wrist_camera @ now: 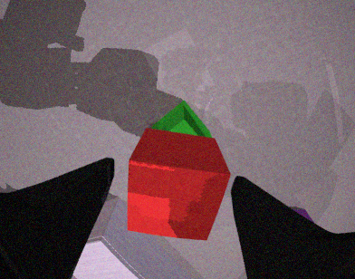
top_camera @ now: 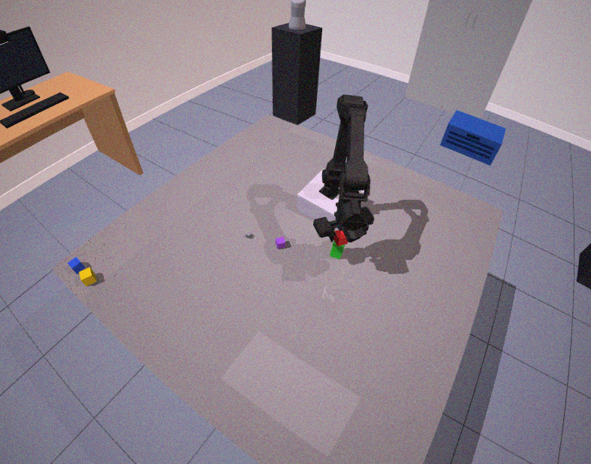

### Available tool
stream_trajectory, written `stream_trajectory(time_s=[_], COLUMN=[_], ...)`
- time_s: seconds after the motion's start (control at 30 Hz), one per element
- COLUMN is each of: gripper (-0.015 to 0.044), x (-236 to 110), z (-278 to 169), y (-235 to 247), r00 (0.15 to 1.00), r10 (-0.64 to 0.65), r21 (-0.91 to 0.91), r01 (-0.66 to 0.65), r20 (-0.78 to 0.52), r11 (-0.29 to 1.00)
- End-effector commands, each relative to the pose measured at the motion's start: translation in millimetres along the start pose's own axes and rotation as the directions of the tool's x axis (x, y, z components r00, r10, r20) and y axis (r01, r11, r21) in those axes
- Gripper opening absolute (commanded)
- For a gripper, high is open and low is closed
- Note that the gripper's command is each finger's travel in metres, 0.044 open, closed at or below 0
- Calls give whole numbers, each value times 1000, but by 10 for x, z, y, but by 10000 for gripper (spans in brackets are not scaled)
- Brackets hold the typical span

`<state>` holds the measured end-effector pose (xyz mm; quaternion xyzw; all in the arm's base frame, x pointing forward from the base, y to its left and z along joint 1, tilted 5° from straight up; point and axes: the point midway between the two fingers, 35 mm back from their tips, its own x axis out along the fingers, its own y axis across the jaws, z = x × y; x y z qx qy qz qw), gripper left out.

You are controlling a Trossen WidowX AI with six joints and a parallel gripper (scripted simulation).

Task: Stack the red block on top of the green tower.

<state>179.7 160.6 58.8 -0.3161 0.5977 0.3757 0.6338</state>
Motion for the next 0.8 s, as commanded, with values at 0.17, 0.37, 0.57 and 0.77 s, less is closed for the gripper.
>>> stream_trajectory(time_s=[0.17, 0.37, 0.57, 0.77], gripper=[440, 440, 440, 440], x=[5, 5, 5, 5], z=[-3, -3, -3, -3], y=[0, 0, 0, 0], r00=[1000, 1000, 1000, 1000], r10=[-1, -1, -1, -1], r21=[0, 0, 0, 0], r01=[1, 1, 1, 1], r20=[-1, -1, -1, -1], r11=[1000, 1000, 1000, 1000])
